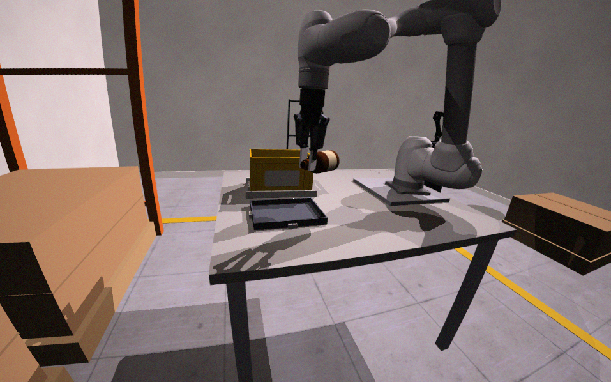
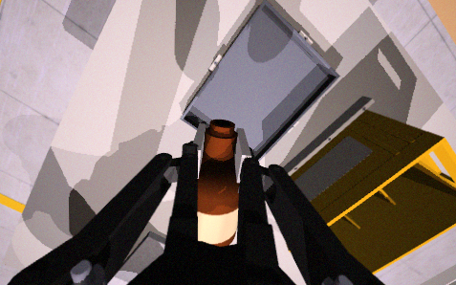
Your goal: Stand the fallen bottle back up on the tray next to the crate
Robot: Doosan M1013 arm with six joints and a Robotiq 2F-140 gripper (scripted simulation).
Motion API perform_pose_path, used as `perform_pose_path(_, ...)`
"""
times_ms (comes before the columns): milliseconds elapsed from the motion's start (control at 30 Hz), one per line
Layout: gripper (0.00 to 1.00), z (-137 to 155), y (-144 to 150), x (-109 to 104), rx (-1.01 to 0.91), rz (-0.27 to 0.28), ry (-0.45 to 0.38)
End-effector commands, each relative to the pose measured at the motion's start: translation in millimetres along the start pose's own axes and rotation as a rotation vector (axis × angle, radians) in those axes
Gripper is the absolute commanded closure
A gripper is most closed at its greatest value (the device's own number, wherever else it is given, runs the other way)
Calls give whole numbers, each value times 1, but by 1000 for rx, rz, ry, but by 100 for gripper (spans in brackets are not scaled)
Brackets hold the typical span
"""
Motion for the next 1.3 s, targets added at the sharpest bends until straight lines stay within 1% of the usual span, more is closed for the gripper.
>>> perform_pose_path(0,90,0,0,0,0,0,0)
perform_pose_path(533,90,0,0,0,15,0,0)
perform_pose_path(1033,90,0,0,0,219,0,0)
perform_pose_path(1267,90,0,0,0,257,0,0)
Point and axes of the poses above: the point where the finger pads meet when closed, its own x axis out along the fingers, its own y axis across the jaws, z = x × y, the point moved 7 cm from there along -x, back along the fingers, and after that the axes turned 12 degrees about x, right-handed, at the moved point
